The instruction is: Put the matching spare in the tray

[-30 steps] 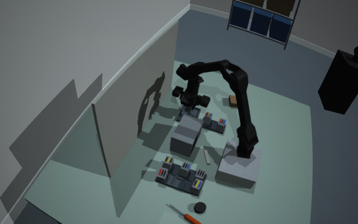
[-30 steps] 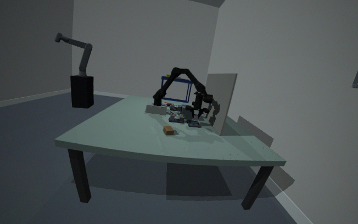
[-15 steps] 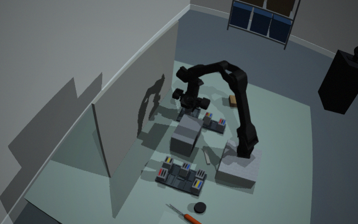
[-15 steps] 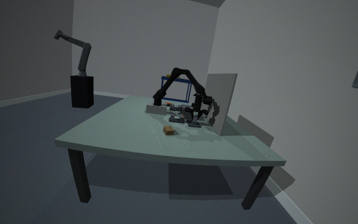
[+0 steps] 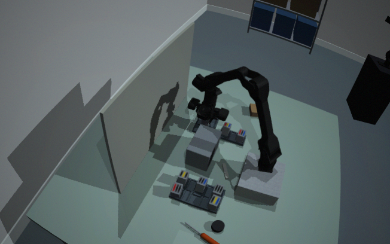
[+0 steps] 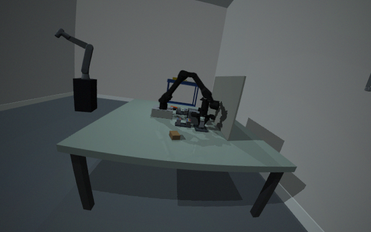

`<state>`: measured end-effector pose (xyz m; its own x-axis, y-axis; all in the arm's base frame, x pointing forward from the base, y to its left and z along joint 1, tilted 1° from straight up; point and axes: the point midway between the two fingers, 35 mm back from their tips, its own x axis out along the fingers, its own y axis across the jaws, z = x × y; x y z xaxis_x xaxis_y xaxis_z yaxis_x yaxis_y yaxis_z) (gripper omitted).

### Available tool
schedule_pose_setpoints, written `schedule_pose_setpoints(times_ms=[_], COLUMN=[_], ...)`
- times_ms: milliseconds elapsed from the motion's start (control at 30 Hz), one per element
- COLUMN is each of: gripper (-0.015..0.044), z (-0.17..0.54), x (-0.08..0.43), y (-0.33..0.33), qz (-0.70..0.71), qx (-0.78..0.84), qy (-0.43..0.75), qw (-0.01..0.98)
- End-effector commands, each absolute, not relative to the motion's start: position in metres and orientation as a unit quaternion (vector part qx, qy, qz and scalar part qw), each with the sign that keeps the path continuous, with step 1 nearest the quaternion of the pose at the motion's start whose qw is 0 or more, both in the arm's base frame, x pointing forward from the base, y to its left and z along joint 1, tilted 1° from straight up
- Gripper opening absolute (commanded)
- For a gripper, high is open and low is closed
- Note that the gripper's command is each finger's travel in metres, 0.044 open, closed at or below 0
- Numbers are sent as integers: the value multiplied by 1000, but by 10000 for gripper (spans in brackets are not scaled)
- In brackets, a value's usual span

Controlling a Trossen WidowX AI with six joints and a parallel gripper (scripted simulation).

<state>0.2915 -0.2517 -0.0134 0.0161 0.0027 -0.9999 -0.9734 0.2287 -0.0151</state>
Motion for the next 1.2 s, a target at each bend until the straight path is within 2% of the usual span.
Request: schedule_pose_setpoints(times_ms=[0, 333, 400, 600, 1167], gripper=[184, 440, 440, 440, 440], z=[-13, -13, -2, 91, 98], x=[292, 292, 293, 290, 291], y=[-252, -252, -253, -252, -252], qz=[436, 436, 436, 438, 430], qx=[-442, -442, -442, -442, -447], qy=[549, 549, 549, 549, 549], qw=[559, 559, 559, 557, 561])
